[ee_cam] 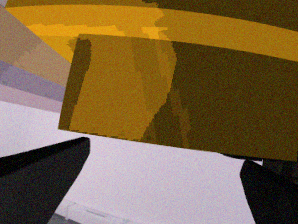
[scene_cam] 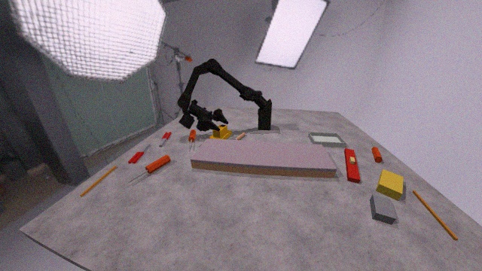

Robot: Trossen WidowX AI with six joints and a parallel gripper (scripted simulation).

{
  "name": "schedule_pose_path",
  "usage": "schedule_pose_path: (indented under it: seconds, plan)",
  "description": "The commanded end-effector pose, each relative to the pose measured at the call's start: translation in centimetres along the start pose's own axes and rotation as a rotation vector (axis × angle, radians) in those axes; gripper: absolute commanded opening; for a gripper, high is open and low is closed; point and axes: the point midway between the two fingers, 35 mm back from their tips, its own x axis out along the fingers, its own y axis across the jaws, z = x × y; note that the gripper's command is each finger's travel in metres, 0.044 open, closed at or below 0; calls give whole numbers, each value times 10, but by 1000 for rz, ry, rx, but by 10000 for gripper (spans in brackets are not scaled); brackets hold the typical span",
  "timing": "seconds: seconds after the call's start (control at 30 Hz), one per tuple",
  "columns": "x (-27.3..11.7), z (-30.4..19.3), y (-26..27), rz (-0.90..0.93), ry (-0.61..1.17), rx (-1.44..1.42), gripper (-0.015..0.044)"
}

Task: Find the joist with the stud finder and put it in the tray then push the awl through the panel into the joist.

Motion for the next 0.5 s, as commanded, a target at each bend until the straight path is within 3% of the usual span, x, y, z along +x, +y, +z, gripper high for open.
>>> schedule_pose_path:
  seconds: [0.0,0.3,0.47]
  plan:
    - [-6,1,0,-2,-2,-1,440]
    - [-17,1,-1,-1,-3,-1,440]
    - [-29,-29,2,16,-18,19,440]
